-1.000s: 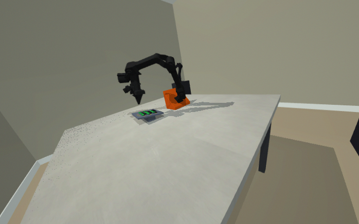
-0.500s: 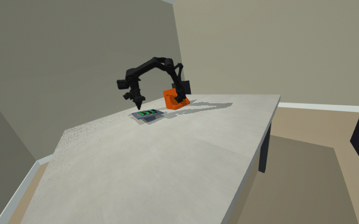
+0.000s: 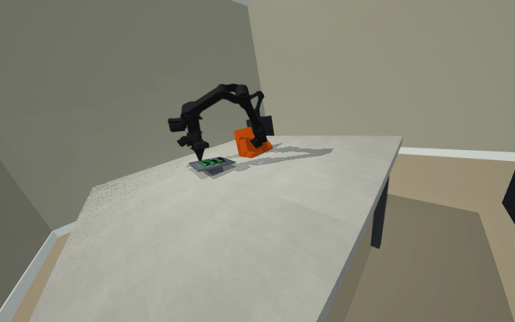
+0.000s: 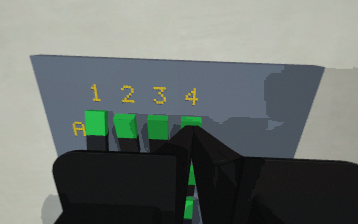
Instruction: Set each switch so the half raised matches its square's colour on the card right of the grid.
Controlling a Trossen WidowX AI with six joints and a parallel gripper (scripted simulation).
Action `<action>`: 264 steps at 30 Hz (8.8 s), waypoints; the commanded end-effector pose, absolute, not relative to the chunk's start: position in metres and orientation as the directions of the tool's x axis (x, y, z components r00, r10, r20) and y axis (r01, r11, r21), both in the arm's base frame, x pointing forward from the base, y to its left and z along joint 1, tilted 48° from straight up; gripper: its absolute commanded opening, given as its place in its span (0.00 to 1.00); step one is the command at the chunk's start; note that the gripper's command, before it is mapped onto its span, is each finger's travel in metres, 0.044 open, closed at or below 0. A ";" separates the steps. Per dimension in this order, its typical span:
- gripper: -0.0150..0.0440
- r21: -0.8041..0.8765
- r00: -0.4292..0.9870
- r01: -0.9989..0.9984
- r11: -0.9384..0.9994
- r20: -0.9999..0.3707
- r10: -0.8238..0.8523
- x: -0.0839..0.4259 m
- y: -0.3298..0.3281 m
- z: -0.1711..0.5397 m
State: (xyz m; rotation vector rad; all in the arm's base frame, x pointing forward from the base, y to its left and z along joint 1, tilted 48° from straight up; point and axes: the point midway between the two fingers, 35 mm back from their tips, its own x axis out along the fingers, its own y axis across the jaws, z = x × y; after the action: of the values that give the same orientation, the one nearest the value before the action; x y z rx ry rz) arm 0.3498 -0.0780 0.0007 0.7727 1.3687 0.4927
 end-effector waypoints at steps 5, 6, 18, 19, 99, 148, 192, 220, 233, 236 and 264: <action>0.25 0.738 0.161 0.127 0.662 -0.674 0.721 0.350 -0.077 0.000; 0.25 0.738 0.161 0.127 0.662 -0.674 0.721 0.350 -0.077 0.000; 0.25 0.739 0.161 0.127 0.662 -0.674 0.721 0.350 -0.076 0.000; 0.25 0.739 0.161 0.127 0.662 -0.674 0.721 0.350 -0.076 -0.001; 0.25 0.740 0.210 0.130 0.660 -0.672 0.711 0.295 -0.041 0.036; 0.25 0.740 0.210 0.130 0.660 -0.671 0.711 0.297 -0.032 0.028; 0.25 0.739 0.209 0.130 0.662 -0.673 0.710 0.289 -0.066 0.030; 0.25 0.739 0.210 0.130 0.661 -0.672 0.710 0.293 -0.049 0.014; 0.25 0.739 0.210 0.130 0.661 -0.672 0.710 0.294 -0.048 0.013; 0.25 0.739 0.210 0.130 0.661 -0.672 0.710 0.294 -0.048 0.013; 0.25 0.739 0.210 0.130 0.661 -0.672 0.710 0.294 -0.045 0.010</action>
State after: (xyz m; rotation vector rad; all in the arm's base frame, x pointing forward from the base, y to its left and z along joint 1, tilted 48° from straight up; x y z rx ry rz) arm 0.2941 -0.0458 0.0106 0.7844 1.3250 0.4691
